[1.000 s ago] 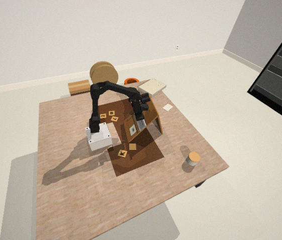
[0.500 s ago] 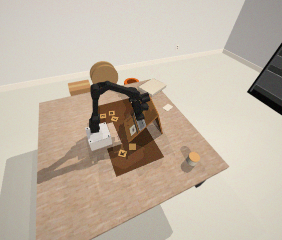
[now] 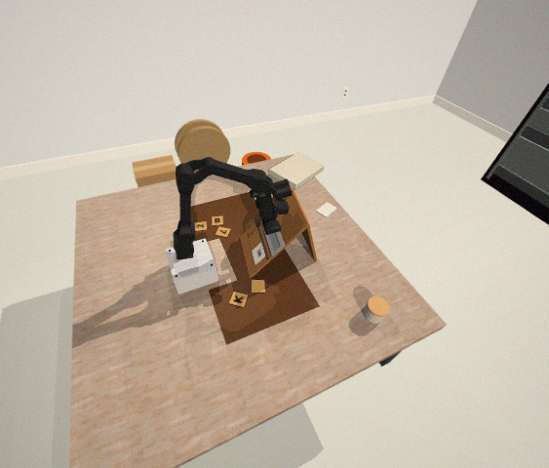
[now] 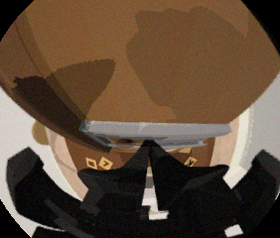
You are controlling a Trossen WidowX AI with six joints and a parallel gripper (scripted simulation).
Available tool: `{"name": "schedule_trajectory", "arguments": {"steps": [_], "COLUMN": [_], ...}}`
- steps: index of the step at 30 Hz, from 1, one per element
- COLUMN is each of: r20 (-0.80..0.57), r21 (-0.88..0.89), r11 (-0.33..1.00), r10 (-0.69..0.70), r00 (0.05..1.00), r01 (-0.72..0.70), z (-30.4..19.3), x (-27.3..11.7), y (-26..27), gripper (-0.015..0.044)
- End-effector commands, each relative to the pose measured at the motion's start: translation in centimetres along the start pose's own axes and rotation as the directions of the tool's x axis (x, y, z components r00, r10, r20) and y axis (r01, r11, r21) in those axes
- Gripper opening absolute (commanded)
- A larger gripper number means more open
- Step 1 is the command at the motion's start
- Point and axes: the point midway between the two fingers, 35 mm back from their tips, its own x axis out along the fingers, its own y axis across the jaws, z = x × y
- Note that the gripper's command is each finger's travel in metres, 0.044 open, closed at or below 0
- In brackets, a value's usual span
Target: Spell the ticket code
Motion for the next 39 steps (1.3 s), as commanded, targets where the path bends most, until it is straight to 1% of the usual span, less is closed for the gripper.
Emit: {"name": "schedule_trajectory", "arguments": {"steps": [1,22,39], "r20": [0.000,0.000,-0.002], "r21": [0.004,0.005,0.005], "r11": [1.000,1.000,1.000], "r10": [0.000,0.000,0.000], "r00": [1.000,1.000,1.000], "r01": [0.000,0.000,0.000], "z": [-0.1,0.0,-1.5], "x": [0.1,0.1,-1.5], "y": [0.1,0.8,0.5], "gripper": [0.0000,0.0000,0.0000]}}
